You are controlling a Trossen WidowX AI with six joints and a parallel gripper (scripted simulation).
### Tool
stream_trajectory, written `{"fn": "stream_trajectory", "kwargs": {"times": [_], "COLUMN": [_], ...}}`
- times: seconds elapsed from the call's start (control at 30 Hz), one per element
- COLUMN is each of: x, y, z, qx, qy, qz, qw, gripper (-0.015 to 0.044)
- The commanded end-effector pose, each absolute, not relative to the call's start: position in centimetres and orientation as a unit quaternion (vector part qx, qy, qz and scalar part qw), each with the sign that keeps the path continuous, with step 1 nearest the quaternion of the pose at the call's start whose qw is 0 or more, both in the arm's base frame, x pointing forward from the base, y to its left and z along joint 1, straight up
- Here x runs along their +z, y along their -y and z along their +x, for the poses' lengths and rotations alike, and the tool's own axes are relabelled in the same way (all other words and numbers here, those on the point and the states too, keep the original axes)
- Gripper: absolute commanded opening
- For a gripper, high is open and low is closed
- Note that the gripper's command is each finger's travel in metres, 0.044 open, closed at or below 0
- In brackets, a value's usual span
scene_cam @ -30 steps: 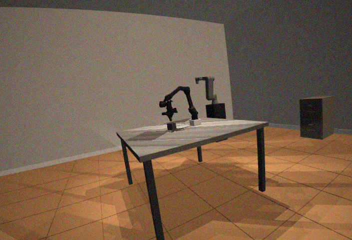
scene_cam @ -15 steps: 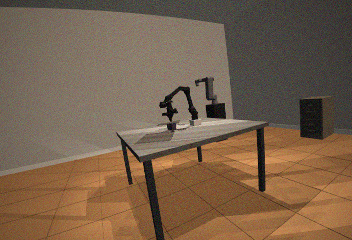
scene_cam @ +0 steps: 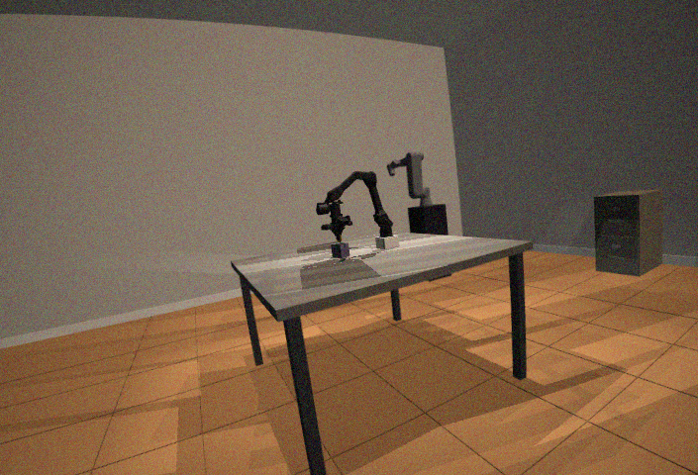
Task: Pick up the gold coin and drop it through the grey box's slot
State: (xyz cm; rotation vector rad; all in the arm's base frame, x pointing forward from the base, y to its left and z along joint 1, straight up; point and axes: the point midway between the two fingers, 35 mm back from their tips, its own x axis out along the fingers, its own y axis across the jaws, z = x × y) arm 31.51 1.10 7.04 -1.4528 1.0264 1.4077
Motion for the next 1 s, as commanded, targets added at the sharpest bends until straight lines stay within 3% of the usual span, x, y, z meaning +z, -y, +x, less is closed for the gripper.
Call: {"fn": "stream_trajectory", "kwargs": {"times": [0.0,0.3,0.5,0.8,0.97], "x": [6.7,6.3,6.7,6.7,8.1], "y": [-1.1,-1.1,-1.1,-1.1,-1.1], "z": [31.4,31.5,31.5,31.5,31.5], "qx": [0.563,0.563,0.562,0.562,0.562], "qy": [-0.412,-0.413,-0.410,-0.410,-0.410], "qz": [-0.578,-0.578,-0.580,-0.580,-0.580], "qw": [0.423,0.423,0.423,0.423,0.423], "gripper": [0.0000,0.0000,0.0157,0.0161,0.0292]}}
